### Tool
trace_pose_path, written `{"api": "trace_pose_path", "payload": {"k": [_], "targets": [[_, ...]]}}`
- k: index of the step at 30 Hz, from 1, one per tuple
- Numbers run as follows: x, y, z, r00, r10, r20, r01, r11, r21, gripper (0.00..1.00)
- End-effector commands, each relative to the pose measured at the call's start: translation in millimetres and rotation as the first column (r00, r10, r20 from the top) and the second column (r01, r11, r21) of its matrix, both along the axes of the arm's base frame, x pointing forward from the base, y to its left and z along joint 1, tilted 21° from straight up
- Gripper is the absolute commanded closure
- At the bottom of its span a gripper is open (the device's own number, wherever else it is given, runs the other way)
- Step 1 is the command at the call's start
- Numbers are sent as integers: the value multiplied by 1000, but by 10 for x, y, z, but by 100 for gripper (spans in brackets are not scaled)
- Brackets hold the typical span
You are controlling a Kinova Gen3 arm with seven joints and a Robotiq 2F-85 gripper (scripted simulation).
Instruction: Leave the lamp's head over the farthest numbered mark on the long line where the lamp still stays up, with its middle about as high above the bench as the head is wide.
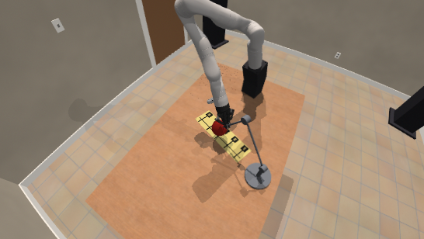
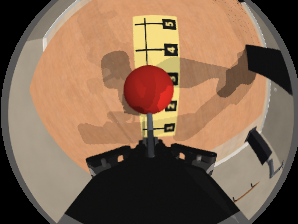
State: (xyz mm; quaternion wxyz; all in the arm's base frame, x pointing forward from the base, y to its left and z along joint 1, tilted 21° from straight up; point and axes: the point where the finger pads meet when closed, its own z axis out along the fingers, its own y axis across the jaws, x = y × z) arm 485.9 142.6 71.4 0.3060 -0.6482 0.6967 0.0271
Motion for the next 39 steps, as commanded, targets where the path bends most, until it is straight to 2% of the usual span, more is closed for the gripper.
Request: {"api": "trace_pose_path", "payload": {"k": [1, 18, 39], "targets": [[5, -1, 9, 1000, 0, 2, 0, 1000, 0, 100], [2, 0, 6, 1000, 0, 1, 0, 1000, 0, 100], [-25, -470, -111, 1000, 6, -1, -6, 1000, 0, 100]]}}
